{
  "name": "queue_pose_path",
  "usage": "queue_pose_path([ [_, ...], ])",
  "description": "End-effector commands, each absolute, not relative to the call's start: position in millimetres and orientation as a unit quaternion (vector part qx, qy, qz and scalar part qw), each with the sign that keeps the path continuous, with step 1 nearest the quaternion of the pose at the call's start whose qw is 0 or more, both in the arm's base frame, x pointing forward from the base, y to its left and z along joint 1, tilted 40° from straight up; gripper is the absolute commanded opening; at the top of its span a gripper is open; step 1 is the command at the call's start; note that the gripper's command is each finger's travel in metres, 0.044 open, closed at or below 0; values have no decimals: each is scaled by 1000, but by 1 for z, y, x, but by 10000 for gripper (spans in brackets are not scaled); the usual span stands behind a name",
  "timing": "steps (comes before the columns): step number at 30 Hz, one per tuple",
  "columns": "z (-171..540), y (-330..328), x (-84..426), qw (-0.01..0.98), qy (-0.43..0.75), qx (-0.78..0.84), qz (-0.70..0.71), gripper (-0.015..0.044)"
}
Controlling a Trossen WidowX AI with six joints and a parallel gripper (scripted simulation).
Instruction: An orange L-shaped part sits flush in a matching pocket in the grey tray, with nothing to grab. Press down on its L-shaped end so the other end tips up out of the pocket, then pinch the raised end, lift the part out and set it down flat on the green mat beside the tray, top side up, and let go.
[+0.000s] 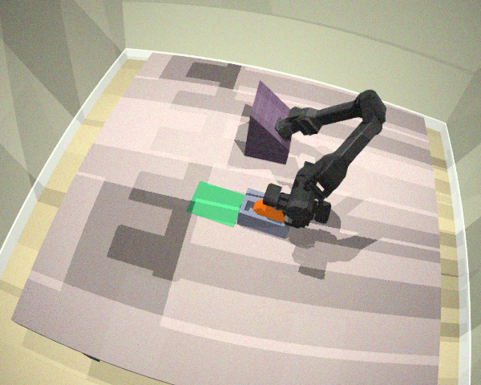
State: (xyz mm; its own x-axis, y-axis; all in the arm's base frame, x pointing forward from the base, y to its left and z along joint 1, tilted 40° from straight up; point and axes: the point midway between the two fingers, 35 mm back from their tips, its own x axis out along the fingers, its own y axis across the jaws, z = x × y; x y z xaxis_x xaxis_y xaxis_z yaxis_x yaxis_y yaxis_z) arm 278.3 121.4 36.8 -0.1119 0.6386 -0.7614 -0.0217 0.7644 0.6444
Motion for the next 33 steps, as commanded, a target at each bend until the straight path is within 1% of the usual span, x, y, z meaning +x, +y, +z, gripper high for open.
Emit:
queue_pose_path([
  [1, 49, 111, 284, 635, 693, 218, 263, 180],
  [8, 103, 53, 291, 634, 694, 218, 262, 180],
  [33, 102, 54, 290, 631, 696, 222, 262, 180],
])
